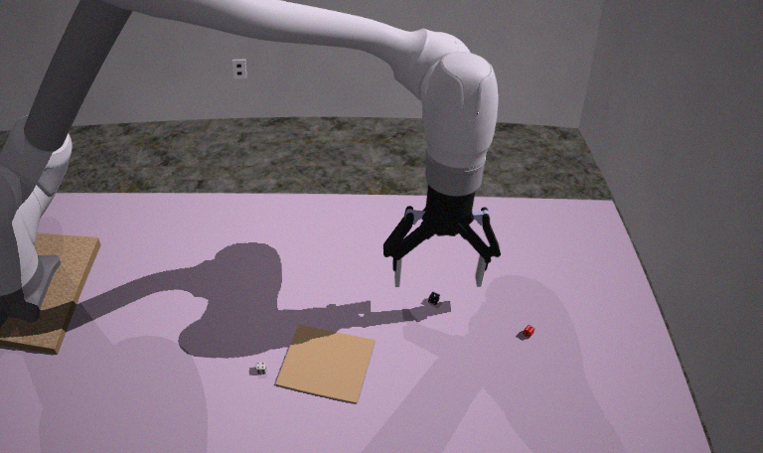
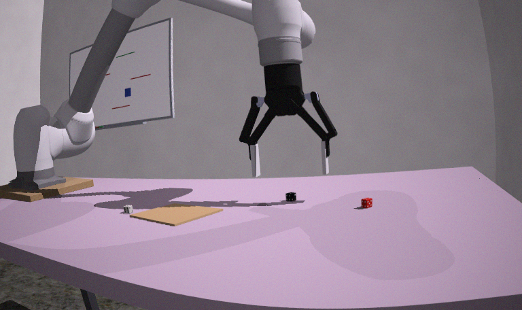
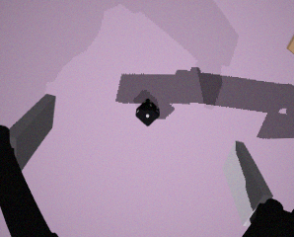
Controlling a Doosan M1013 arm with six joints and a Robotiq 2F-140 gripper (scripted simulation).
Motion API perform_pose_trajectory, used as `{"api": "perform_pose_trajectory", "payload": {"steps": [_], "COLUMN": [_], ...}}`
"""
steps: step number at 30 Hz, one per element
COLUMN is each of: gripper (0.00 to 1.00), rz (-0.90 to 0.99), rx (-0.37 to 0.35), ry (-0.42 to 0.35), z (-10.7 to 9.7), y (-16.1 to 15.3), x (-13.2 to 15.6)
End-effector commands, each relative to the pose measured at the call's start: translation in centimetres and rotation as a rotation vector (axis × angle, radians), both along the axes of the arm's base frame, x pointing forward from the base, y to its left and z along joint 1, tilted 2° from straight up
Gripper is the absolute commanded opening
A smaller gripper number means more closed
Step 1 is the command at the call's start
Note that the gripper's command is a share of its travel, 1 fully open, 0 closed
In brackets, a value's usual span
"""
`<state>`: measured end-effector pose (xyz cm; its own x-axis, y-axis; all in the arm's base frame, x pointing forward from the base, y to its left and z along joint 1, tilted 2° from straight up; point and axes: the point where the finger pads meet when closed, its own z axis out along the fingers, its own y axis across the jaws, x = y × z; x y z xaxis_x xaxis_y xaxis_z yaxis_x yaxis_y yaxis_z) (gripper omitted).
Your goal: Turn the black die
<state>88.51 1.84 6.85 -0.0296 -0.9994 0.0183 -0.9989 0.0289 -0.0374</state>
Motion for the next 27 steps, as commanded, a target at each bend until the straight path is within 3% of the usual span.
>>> {"api": "perform_pose_trajectory", "payload": {"steps": [1,10,12,18,27], "gripper": [1.0,1.0,1.0,1.0,1.0], "rz": [0.0,0.0,0.0,0.0,0.0], "rx": [0.0,0.0,0.0,0.0,0.0], "ry": [0.0,0.0,0.0,0.0,0.0], "z": [0.8,6.9,6.9,9.4,9.6], "y": [0.0,0.1,0.1,0.2,0.2], "x": [0.0,-0.3,-0.3,-0.3,-0.4]}}
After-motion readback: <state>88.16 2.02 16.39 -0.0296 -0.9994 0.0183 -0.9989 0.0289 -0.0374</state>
